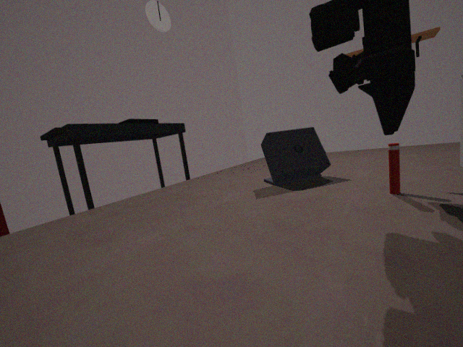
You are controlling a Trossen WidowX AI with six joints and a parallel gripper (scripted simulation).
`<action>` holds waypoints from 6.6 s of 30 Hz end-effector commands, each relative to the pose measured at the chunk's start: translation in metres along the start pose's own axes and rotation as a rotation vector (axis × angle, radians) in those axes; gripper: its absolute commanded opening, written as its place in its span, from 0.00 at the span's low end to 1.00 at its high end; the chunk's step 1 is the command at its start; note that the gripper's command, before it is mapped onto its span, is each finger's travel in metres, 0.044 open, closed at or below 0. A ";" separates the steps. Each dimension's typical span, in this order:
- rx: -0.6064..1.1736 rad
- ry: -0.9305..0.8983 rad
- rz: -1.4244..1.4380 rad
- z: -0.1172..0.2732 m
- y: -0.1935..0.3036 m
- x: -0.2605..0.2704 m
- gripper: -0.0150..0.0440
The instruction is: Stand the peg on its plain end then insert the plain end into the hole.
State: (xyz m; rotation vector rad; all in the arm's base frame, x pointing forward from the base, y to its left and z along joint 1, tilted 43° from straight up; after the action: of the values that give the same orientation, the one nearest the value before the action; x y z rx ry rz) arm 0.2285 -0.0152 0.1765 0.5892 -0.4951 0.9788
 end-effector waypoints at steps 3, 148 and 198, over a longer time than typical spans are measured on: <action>0.005 -0.001 -0.006 -0.010 0.000 -0.001 1.00; -0.348 0.540 0.599 -0.008 -0.005 0.025 0.25; -0.646 0.769 0.848 -0.025 -0.022 0.046 0.25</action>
State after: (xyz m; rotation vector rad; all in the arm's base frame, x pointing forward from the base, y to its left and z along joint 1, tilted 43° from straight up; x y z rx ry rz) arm 0.2694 0.0208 0.1863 -0.6306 -0.3305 1.6255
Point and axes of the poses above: the point midway between the two fingers, 35 mm back from their tips, its own z axis back along the fingers, its own x axis across the jaws, y = z × x, the point moved 9 cm from there along z, back along the fingers, and after that the axes turned 13 degrees about -z, right-handed, at the moved point
